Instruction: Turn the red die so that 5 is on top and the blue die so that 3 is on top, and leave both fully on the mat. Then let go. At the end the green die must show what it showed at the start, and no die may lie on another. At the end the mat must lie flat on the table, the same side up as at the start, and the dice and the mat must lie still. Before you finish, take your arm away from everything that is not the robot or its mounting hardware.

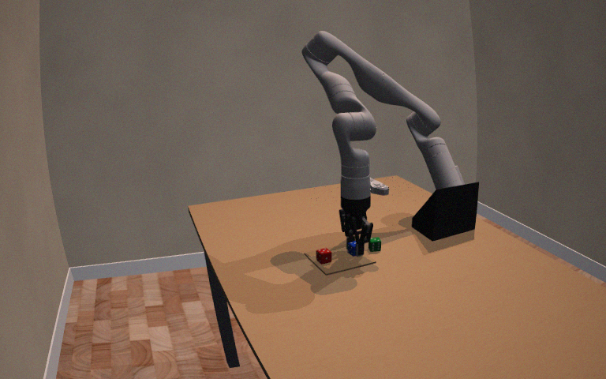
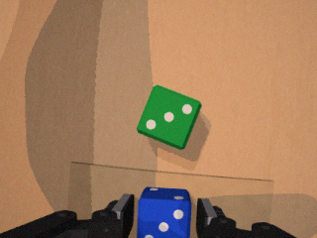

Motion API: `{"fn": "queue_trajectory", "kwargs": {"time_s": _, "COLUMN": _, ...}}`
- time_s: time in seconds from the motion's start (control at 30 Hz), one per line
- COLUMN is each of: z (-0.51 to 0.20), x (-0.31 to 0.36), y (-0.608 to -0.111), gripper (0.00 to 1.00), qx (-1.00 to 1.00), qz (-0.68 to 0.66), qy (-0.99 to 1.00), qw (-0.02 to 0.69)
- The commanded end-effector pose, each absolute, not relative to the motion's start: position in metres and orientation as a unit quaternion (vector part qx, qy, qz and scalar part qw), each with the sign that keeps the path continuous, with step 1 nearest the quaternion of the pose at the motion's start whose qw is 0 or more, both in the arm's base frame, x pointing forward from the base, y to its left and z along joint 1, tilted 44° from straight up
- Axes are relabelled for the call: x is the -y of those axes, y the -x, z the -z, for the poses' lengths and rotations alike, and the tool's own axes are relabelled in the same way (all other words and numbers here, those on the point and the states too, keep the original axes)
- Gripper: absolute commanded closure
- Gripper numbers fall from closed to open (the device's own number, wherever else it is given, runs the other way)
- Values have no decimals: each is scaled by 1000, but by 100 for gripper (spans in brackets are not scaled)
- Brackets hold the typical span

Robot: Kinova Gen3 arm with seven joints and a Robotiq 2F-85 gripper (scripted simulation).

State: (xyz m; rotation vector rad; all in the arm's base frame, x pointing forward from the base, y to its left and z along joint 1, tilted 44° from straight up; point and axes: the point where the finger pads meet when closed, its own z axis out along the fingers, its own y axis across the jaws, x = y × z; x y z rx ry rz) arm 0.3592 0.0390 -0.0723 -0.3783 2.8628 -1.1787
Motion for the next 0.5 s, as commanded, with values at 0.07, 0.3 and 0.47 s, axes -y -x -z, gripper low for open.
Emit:
{"fn": "queue_trajectory", "kwargs": {"time_s": 0.07, "z": 72, "x": -40, "y": -359, "gripper": 54, "qx": -918, "qz": 377, "qy": 122, "qw": 12}}
{"fn": "queue_trajectory", "kwargs": {"time_s": 0.3, "z": 72, "x": -40, "y": -359, "gripper": 54, "qx": -918, "qz": 377, "qy": 122, "qw": 12}}
{"fn": "queue_trajectory", "kwargs": {"time_s": 0.47, "z": 64, "x": -48, "y": -358, "gripper": 54, "qx": -918, "qz": 377, "qy": 122, "qw": 12}}
